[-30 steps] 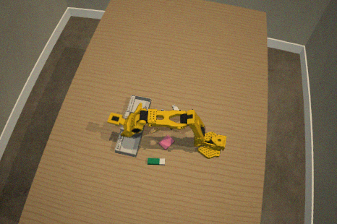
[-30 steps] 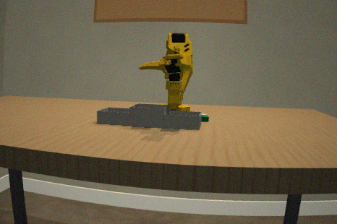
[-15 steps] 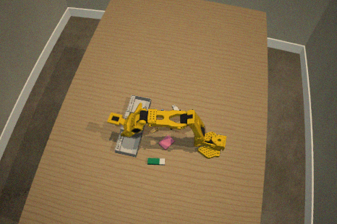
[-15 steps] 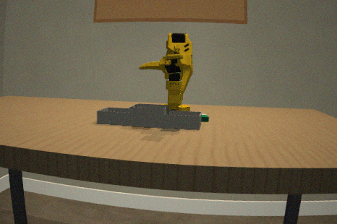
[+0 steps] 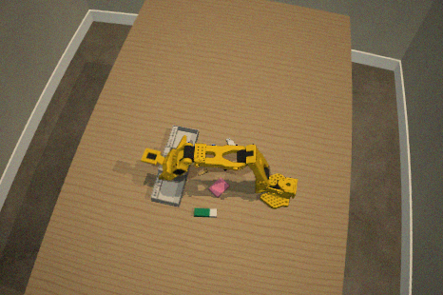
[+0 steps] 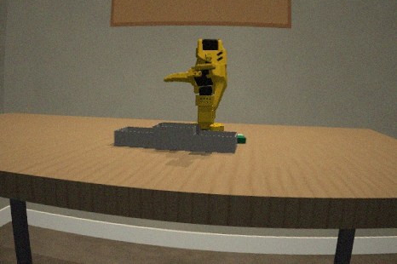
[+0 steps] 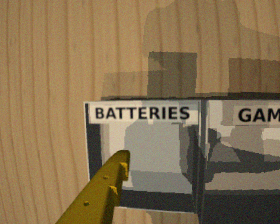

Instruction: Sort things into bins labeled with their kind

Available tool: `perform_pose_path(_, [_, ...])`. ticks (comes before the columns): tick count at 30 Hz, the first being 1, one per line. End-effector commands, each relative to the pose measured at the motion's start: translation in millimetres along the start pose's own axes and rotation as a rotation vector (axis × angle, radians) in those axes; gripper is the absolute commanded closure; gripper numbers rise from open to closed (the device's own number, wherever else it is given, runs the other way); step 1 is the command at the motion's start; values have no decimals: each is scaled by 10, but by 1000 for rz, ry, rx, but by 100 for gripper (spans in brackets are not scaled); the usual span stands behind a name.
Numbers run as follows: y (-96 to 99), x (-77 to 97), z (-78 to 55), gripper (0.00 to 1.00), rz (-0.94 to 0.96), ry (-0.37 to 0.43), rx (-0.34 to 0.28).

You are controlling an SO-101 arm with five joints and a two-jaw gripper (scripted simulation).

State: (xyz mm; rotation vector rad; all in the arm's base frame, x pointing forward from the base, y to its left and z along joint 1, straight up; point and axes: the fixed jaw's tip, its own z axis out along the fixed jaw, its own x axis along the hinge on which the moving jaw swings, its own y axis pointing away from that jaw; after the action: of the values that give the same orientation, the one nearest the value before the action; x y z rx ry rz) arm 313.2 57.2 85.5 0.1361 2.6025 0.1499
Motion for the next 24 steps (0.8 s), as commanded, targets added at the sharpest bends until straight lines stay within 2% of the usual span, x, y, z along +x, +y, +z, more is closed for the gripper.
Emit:
perform_pose_path(1, [56,-60,-68,0,-3,-39,-18])
perform_pose_path(11, [61,-81,-98,0,-3,-51,-21])
perform_pose_path(24, [110,-265,-407,0,-2,-171,-54])
